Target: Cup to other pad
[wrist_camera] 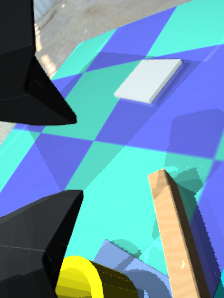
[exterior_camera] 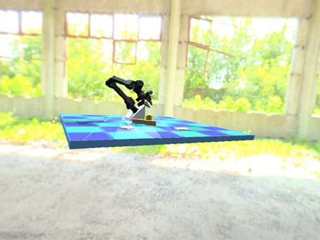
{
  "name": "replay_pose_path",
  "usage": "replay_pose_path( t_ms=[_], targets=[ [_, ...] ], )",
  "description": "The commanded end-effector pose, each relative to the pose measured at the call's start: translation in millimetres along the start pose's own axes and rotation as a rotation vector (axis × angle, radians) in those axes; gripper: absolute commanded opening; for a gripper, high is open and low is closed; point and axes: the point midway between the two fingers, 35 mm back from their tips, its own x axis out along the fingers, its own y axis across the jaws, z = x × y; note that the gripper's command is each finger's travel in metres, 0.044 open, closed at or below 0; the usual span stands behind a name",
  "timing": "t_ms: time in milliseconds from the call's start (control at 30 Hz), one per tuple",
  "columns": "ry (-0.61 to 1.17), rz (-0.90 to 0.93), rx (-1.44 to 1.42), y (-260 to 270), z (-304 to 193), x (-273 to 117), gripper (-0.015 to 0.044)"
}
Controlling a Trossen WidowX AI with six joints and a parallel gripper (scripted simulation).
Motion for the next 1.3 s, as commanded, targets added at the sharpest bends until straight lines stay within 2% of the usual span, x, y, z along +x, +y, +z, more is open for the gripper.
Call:
replay_pose_path(
  t_ms=[0,133,233,700,1267],
  targets=[
    [-0.103,-0.397,0.217,-54,-51,20,0.0167],
    [-0.321,-0.579,0.297,-87,-68,18,0.0167],
    [-0.454,-0.625,0.317,-101,-70,12,0.0167],
    [-0.464,-0.627,0.318,-103,-69,11,0.0167],
    [-0.462,-0.626,0.318,-118,-60,31,0.0167]
  ],
)
